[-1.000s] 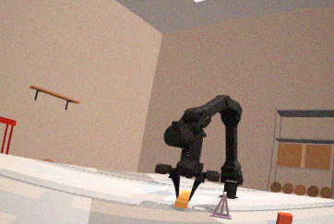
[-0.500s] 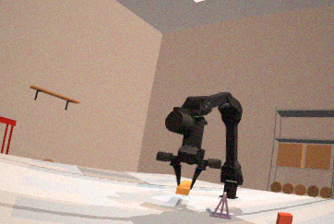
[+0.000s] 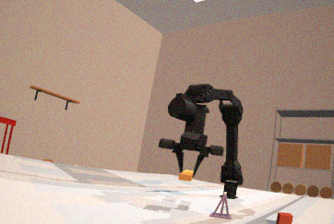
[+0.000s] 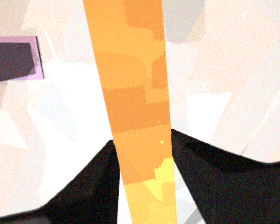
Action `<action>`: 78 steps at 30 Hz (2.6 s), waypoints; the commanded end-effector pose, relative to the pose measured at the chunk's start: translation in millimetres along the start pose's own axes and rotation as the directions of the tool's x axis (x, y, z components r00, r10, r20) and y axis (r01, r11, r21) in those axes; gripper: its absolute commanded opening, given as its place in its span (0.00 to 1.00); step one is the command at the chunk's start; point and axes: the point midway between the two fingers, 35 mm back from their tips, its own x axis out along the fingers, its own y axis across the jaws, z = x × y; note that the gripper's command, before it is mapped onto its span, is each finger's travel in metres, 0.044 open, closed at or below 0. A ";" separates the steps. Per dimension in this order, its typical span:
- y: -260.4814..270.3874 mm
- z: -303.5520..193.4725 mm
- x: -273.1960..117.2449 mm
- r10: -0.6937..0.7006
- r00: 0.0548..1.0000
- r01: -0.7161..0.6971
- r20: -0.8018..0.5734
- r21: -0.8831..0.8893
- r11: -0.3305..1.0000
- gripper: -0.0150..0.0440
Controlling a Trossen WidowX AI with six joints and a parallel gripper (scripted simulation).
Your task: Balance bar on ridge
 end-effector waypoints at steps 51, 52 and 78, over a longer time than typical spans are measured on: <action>131.4 71.0 -31.0 0.004 1.000 0.010 0.011 -0.980 0.197 0.25; 135.0 70.7 -31.0 0.004 1.000 0.010 0.010 -0.985 0.172 0.25; 141.2 66.9 2.8 0.004 1.000 0.010 0.010 -0.990 0.140 0.25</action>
